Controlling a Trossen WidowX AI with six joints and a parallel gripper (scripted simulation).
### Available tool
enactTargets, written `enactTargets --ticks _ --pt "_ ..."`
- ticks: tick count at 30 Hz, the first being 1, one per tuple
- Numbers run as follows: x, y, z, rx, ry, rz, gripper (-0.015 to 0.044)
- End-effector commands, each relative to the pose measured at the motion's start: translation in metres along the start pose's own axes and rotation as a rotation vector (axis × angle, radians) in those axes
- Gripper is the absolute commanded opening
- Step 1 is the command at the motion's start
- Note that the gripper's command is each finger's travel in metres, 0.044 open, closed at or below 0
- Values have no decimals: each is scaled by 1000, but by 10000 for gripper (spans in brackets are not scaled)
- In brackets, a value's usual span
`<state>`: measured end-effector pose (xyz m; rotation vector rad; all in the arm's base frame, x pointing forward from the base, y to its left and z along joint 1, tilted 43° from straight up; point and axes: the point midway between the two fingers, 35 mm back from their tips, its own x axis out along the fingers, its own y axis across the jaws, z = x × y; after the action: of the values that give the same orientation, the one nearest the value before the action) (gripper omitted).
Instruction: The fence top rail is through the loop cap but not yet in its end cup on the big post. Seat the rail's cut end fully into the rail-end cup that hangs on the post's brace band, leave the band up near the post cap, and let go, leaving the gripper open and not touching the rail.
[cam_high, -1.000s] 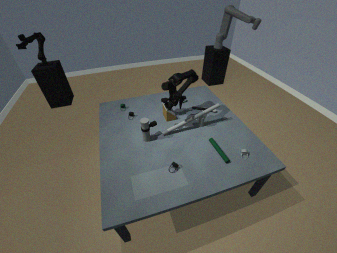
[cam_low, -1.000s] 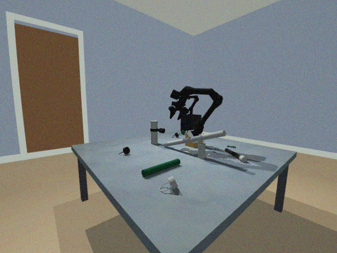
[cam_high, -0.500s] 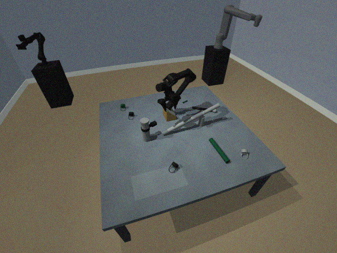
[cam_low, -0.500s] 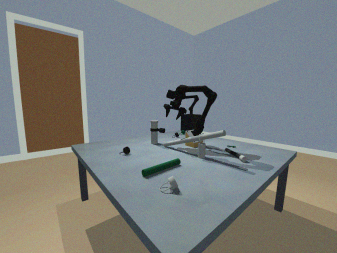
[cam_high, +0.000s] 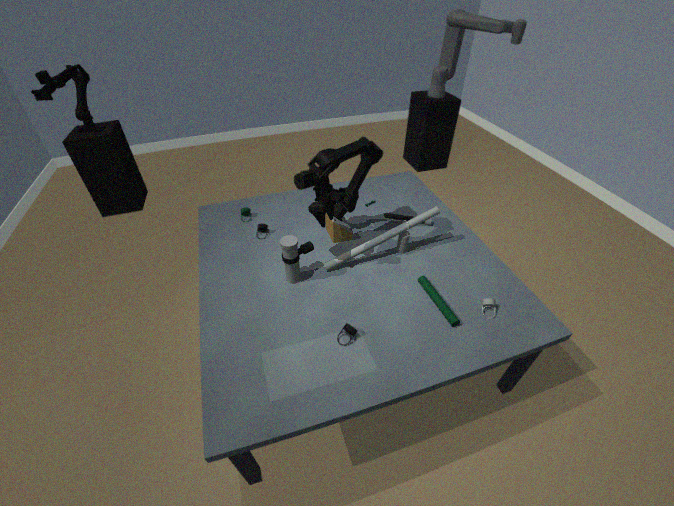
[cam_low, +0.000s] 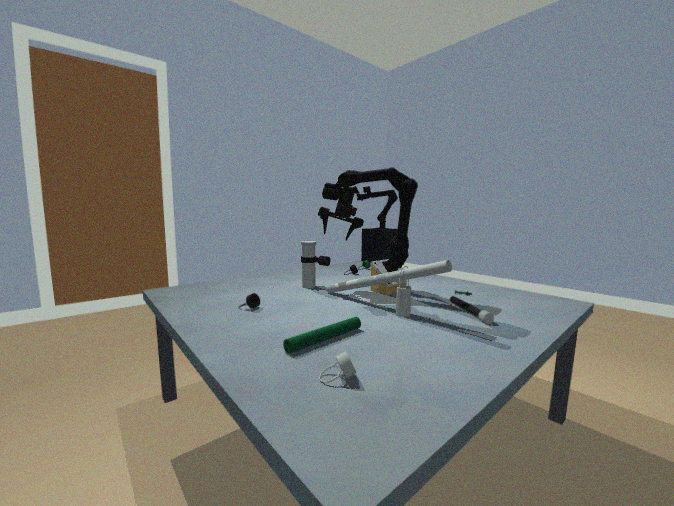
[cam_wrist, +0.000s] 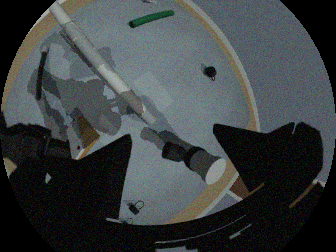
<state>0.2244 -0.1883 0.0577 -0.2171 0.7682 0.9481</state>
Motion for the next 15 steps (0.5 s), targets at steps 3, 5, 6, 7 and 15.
enactTargets --ticks 3,5,6,7,15 --pt "7 -22 -73 -773 -42 118 440" --pt "9 -23 -80 -853 -55 129 440" --pt "10 -23 -83 -880 -59 132 440" --pt "10 -23 -83 -889 -61 133 440" --pt "10 -23 -83 -889 -61 133 440"
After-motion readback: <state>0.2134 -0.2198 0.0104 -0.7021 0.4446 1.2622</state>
